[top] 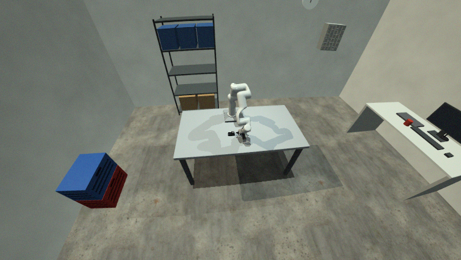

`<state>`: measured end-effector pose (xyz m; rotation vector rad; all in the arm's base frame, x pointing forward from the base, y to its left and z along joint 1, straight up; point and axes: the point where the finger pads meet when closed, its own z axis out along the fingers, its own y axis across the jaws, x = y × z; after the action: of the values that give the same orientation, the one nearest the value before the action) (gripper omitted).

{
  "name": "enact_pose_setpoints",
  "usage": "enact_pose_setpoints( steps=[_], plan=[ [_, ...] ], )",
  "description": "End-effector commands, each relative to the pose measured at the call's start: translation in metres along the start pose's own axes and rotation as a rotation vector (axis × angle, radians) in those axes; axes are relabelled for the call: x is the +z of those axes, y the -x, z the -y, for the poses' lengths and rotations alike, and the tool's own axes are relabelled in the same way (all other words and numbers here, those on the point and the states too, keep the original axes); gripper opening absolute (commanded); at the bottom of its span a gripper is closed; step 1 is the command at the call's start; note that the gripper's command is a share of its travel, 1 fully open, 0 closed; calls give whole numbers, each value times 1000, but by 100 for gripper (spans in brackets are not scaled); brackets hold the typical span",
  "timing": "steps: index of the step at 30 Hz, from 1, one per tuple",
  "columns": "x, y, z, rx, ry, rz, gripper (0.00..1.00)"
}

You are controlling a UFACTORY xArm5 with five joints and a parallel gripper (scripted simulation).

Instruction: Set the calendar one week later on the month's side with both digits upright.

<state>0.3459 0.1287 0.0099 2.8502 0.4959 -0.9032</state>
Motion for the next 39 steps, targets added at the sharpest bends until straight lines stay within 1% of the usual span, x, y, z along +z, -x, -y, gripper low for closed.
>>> enact_pose_setpoints(
  steps=[1, 5, 9, 18, 20, 29, 39],
  plan=[
    [-2, 0, 0, 0, 0, -4, 71],
    [-3, 1, 0, 0, 0, -4, 71],
    [-9, 5, 0, 0, 0, -4, 71],
    [-32, 21, 0, 0, 0, -4, 71],
    [-32, 21, 0, 0, 0, -4, 71],
    [-52, 35, -1, 0, -1, -4, 71],
    [-56, 38, -1, 0, -1, -4, 71]
  ],
)
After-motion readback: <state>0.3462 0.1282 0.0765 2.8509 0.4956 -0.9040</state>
